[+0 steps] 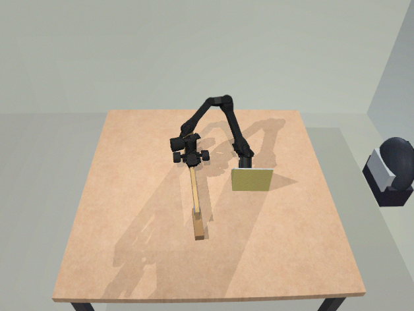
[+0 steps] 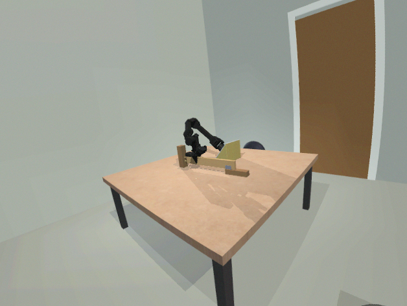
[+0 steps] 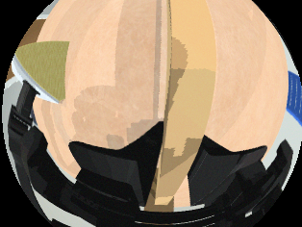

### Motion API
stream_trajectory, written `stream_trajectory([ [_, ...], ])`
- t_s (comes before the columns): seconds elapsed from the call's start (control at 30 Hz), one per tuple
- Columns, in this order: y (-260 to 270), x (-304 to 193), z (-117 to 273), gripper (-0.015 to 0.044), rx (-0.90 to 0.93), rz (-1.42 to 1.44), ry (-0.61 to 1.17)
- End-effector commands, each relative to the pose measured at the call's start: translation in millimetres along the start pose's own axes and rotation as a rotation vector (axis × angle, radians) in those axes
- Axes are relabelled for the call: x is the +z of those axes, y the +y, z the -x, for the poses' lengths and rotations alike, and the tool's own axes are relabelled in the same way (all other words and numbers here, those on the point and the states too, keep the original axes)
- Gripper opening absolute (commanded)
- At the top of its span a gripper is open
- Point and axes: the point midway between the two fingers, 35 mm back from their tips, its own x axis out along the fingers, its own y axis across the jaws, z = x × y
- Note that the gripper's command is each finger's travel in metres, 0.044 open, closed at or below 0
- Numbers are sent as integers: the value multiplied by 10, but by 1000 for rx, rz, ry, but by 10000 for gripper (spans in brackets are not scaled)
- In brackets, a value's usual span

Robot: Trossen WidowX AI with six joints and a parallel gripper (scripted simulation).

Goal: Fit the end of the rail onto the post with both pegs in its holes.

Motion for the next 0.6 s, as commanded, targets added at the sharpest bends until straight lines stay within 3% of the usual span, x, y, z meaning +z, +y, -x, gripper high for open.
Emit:
stream_trajectory([
  [0.0,2,-16,4,0,0,5,1],
  [0.57,2,-69,-1,0,0,5,1],
])
